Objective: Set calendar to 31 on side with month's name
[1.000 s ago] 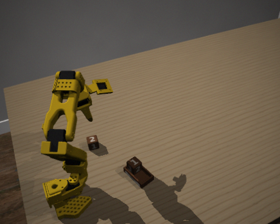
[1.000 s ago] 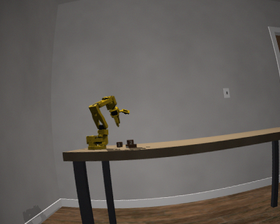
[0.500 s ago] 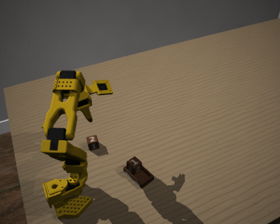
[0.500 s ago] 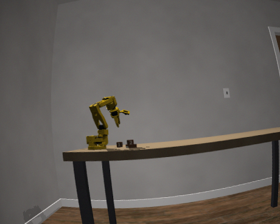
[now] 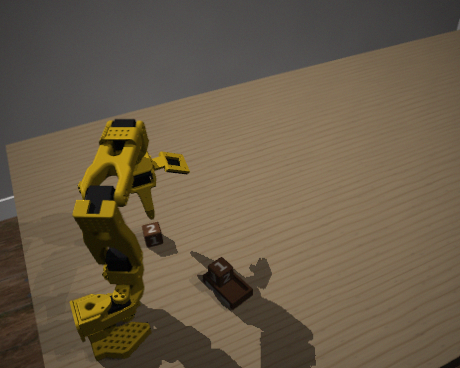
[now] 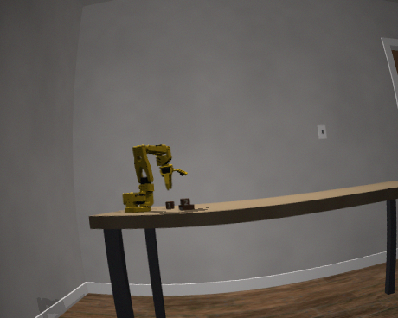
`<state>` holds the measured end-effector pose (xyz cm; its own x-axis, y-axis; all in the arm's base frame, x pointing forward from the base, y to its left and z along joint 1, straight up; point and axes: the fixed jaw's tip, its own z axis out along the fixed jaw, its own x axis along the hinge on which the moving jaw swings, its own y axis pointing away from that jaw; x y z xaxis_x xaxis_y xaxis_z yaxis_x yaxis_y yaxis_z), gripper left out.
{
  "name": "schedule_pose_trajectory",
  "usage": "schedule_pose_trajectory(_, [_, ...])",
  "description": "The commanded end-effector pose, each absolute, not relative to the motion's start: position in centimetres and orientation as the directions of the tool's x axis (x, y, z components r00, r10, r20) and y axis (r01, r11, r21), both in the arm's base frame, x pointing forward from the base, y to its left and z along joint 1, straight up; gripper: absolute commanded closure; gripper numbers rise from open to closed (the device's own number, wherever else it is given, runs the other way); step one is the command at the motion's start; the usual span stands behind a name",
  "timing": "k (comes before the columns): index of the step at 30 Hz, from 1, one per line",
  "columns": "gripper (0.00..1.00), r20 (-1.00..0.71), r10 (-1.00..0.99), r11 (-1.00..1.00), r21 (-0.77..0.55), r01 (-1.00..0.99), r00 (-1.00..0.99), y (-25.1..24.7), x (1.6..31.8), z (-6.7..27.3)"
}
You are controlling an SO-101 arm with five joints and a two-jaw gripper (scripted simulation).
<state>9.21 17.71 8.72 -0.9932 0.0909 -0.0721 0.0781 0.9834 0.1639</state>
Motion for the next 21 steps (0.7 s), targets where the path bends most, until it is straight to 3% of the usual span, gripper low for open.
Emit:
schedule_pose_trajectory(1, [0.65, -0.052, 0.096, 0.988, 0.124, 0.089, -0.994, 18.1, 9.3, 7.8])
schedule_pose_trajectory(7, [0.65, -0.022, 0.093, 0.994, 0.053, 0.092, -0.995, 17.8, 9.1, 6.5])
schedule_pose_trajectory(21, [0.65, -0.017, 0.12, 0.992, 0.042, 0.12, -0.993, 18.0, 9.4, 6.2])
